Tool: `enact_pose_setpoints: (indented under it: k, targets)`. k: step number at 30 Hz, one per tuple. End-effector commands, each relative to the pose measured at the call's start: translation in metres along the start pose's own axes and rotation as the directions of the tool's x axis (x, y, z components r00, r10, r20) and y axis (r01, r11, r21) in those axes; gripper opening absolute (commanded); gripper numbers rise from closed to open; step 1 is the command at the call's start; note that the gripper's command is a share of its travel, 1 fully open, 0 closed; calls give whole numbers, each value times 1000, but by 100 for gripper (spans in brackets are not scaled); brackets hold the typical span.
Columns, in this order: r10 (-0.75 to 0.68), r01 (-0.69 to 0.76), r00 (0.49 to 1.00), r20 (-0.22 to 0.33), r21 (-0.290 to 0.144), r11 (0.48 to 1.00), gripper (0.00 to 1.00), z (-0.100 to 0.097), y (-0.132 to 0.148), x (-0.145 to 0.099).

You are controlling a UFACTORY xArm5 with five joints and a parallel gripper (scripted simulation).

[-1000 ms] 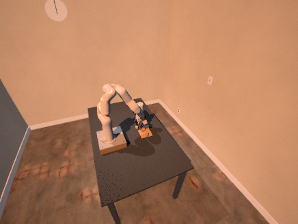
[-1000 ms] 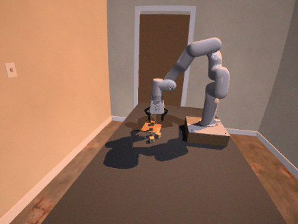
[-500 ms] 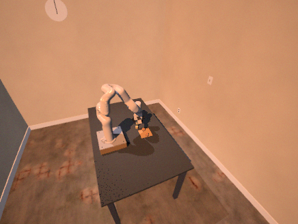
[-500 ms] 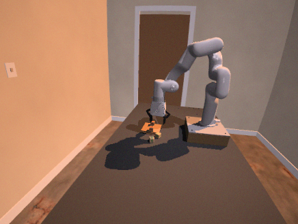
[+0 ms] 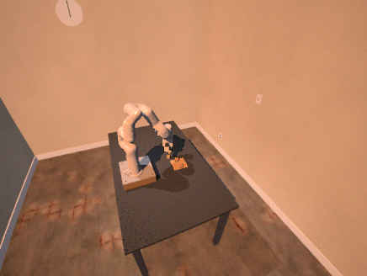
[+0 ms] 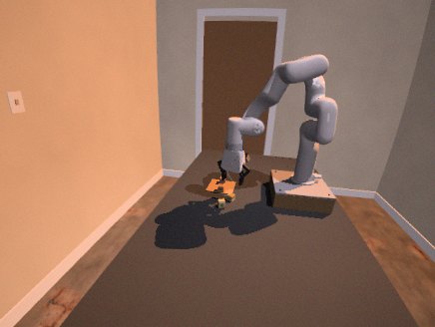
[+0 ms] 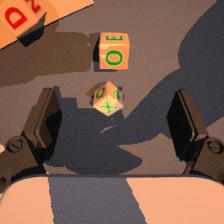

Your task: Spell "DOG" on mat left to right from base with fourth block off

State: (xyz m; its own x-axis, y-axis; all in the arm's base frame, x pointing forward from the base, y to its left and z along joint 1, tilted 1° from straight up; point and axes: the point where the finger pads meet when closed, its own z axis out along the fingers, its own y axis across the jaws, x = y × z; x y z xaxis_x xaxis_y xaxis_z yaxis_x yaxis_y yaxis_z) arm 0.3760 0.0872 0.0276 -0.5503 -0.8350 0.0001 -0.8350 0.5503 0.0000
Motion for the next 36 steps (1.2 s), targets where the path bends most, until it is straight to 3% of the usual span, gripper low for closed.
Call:
enact_pose_setpoints:
  k: [1,2,3,36]
  targets:
    - [11,-11,1000,3,2,1000,100,-1,0,-1]
    - [12,-12,1000,3,2,1000,100,-1,0,-1]
    - [12,-12,1000,3,2,1000,69,-1,0,-1]
    - [12,-12,1000,3,2,1000,69,-1,0,-1]
